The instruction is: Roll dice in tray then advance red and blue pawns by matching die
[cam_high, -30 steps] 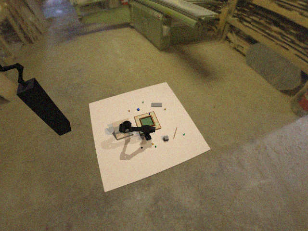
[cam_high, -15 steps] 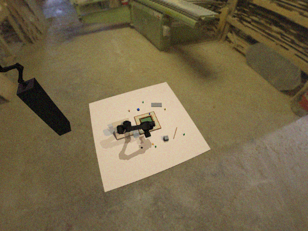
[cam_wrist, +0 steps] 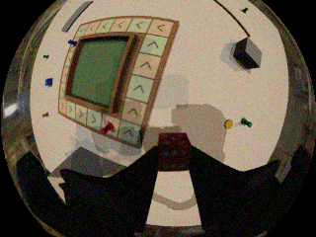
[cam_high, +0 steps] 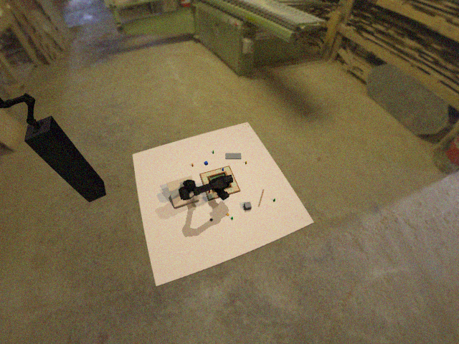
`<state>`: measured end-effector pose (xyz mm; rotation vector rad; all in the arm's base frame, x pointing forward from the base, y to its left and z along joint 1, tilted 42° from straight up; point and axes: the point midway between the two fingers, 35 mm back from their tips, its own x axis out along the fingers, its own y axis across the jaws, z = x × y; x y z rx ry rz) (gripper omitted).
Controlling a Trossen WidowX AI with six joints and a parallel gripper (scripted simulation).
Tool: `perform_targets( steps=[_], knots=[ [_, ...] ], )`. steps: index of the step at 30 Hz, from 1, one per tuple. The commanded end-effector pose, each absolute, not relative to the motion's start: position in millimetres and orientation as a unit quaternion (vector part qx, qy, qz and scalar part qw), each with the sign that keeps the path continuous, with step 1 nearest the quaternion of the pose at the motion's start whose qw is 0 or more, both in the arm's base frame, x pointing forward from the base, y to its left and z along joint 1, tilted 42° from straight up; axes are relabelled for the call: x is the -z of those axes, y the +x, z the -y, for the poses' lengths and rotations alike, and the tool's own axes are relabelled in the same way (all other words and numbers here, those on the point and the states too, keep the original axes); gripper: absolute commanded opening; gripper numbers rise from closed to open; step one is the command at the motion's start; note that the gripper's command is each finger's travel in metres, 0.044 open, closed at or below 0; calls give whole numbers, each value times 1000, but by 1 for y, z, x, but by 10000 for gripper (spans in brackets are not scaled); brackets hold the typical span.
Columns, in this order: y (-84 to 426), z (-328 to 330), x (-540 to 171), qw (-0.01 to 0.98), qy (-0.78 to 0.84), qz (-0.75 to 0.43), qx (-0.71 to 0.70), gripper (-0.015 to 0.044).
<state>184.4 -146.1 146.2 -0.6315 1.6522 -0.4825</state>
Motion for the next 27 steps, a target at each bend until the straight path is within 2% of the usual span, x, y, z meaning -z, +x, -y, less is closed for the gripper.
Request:
perform_targets(
  steps=[1,27],
  knots=[
    [202,138,-134,591,-315,-727,153,0],
    [265,70,-35,397,-538,-723,-175,0]
  ],
)
